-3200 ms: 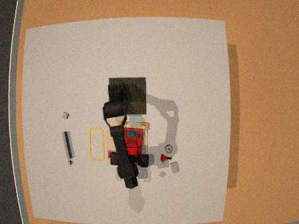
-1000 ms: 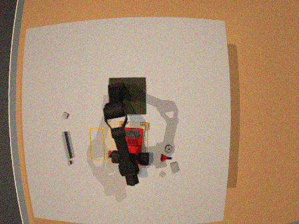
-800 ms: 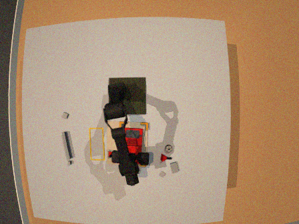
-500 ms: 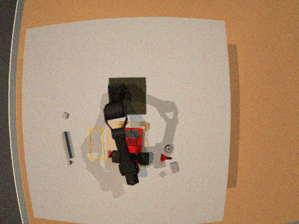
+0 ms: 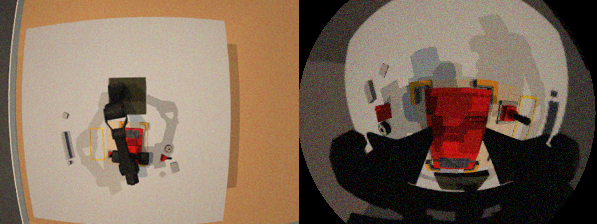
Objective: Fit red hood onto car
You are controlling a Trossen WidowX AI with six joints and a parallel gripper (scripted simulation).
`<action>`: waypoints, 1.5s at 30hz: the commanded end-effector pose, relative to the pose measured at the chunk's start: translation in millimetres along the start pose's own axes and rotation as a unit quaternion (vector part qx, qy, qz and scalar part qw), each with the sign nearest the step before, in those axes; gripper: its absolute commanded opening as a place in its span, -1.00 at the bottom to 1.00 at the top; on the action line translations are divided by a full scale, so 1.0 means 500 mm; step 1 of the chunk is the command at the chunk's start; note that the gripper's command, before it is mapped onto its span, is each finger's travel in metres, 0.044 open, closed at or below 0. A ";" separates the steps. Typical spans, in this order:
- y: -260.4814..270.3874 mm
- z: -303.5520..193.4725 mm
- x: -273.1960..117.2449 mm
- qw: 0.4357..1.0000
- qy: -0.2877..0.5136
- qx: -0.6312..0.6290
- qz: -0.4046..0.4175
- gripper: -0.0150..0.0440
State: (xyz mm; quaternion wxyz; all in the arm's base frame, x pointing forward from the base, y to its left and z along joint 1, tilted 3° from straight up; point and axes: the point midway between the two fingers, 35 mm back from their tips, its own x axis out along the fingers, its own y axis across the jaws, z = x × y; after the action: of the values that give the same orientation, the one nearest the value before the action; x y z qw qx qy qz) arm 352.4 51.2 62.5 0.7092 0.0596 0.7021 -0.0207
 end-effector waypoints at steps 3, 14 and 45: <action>0.000 0.000 0.000 1.000 0.000 0.000 0.000 0.22; 0.000 0.000 -0.003 1.000 0.000 0.000 0.000 1.00; -0.001 0.001 -0.141 1.000 0.001 0.000 0.002 1.00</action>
State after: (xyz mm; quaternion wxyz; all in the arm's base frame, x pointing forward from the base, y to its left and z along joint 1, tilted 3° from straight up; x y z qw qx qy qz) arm 352.1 46.7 132.7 0.7096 0.0615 0.7016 -0.0220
